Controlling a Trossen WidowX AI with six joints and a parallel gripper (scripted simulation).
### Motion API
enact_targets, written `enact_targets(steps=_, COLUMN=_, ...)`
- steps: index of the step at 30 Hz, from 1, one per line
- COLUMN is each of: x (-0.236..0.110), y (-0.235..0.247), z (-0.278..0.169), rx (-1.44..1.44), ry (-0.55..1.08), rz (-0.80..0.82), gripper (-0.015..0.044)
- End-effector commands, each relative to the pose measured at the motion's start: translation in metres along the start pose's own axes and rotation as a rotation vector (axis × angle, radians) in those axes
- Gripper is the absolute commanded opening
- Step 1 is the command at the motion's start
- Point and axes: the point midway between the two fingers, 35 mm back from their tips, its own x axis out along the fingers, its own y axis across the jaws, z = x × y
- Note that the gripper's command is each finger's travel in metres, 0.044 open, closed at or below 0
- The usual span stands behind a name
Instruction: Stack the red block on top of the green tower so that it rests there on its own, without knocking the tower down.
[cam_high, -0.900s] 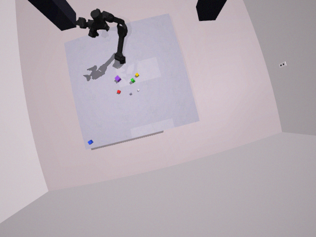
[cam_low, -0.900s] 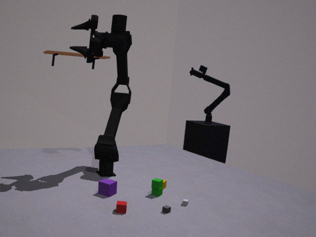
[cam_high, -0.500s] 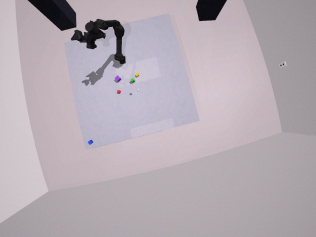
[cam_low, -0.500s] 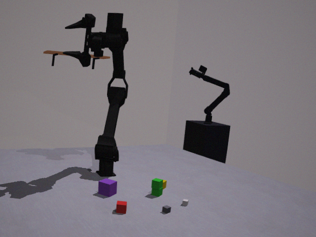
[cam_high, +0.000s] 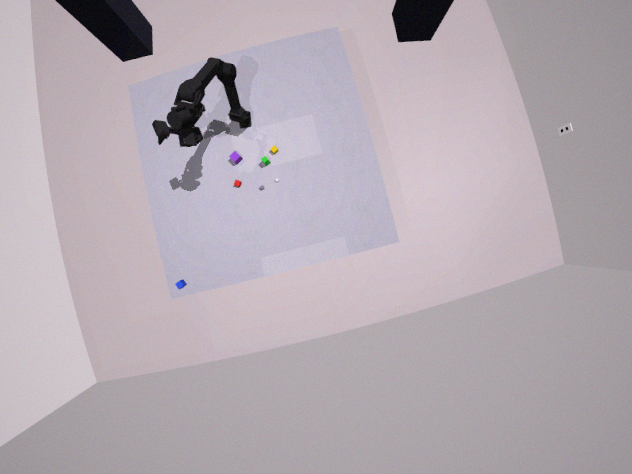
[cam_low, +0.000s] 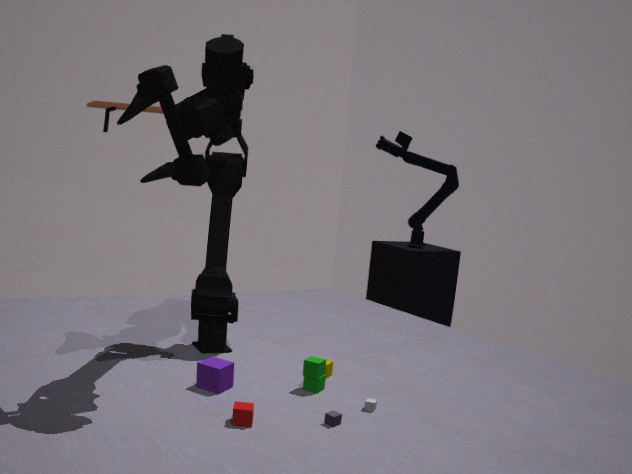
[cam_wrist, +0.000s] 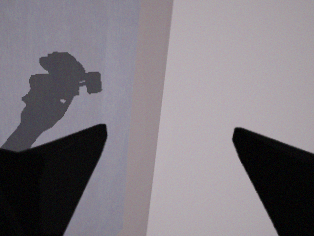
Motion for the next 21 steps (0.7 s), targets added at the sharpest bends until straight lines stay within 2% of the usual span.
enact_targets(steps=1, x=0.022, y=0.029, z=0.030, rx=0.082, ry=-0.038, rz=0.128, gripper=0.0440)
enact_targets(steps=11, x=0.062, y=0.124, z=0.101, rx=0.364, ry=-0.005, rz=0.517, gripper=0.0440)
enact_targets(steps=21, x=0.072, y=0.231, z=0.143, rx=0.641, ry=0.275, rz=0.871, gripper=0.0440)
